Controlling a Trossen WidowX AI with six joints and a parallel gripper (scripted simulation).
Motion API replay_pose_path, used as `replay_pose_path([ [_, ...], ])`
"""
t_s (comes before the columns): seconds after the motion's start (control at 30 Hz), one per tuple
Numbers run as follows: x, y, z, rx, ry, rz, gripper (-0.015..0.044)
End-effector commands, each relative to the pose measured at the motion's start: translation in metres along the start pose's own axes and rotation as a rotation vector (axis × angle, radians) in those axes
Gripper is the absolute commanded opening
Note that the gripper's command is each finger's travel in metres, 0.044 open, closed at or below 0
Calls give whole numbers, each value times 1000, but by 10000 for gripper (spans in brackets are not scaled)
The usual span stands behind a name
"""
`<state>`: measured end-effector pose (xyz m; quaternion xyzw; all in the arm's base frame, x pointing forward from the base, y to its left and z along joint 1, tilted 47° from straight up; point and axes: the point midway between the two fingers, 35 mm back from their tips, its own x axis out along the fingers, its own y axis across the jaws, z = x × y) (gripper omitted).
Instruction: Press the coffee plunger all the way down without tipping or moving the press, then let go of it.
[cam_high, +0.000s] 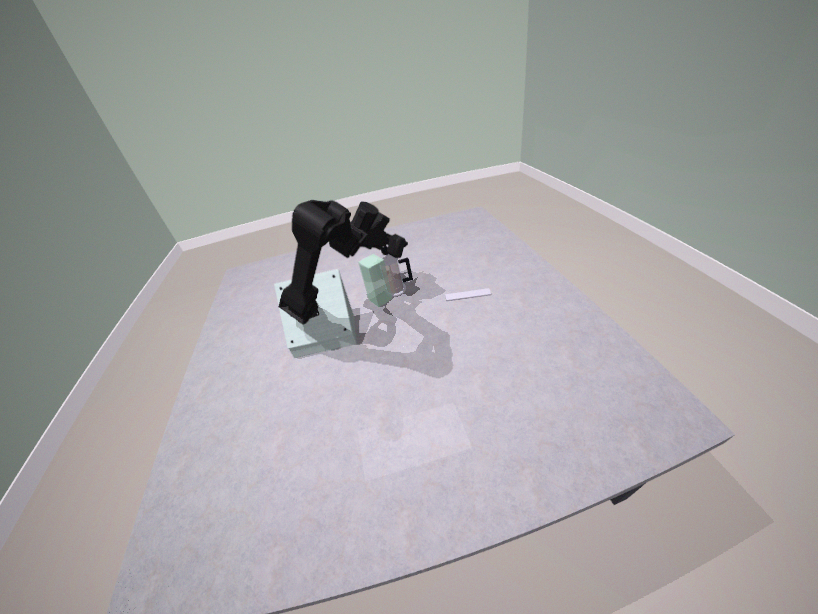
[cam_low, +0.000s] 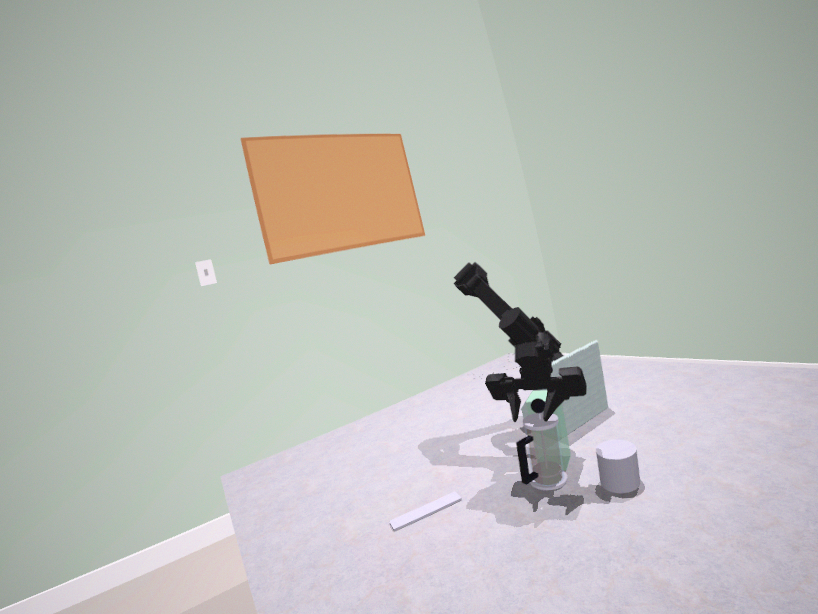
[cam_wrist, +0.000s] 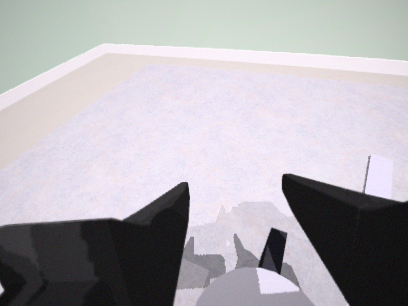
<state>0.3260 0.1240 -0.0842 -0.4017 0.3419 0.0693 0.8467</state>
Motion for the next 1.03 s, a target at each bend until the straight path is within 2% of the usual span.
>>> replay_pose_path([
  [0.0, 0, 0, -1, -1, 2, 1, 353],
  [0.1, 0, 0, -1, -1, 2, 1, 432],
  [0.13, 0, 0, -1, -1, 2, 1, 440],
  [0.43, -15, 3, 15, 1, -8, 13, 440],
  [0.7, -86, -3, 42, -10, 18, 4, 440],
  [1.0, -87, -2, 41, -10, 19, 3, 440],
])
